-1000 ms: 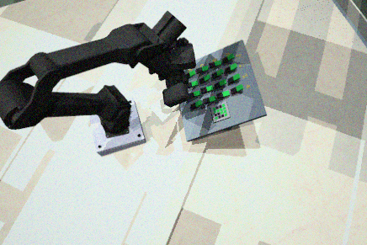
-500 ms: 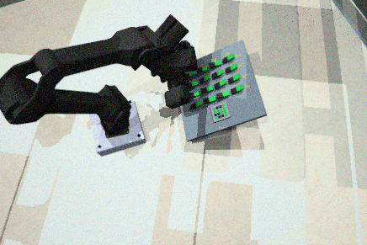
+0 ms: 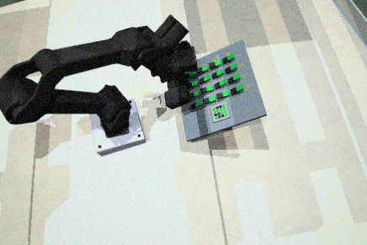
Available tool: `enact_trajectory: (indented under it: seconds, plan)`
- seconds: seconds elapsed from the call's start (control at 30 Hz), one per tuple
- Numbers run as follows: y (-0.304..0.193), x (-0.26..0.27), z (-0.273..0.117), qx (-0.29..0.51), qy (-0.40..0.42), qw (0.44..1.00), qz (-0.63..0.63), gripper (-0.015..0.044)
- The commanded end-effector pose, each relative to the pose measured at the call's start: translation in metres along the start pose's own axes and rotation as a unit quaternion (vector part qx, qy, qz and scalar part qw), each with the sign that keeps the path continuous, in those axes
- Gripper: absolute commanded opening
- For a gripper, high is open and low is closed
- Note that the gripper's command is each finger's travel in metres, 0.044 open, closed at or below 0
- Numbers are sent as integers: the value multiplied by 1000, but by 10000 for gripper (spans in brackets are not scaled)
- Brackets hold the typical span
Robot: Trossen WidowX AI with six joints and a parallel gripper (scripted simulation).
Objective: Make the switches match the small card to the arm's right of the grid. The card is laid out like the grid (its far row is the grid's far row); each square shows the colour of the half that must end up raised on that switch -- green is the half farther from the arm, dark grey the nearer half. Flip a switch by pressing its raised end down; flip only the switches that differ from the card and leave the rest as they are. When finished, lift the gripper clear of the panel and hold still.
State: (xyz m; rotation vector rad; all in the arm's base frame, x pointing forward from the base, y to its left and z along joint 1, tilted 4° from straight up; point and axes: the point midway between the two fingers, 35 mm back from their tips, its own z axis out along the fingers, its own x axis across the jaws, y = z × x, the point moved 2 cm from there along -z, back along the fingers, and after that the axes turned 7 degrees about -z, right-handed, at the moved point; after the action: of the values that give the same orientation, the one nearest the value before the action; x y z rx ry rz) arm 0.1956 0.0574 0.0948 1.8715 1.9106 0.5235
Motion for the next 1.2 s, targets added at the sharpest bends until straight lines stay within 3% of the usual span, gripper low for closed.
enact_trajectory:
  seconds: [0.0,1.17]
  plan:
    - [-1,1,1,2,2,1000,-2,0]
    - [-1,1,5,2,2,1000,-2,0]
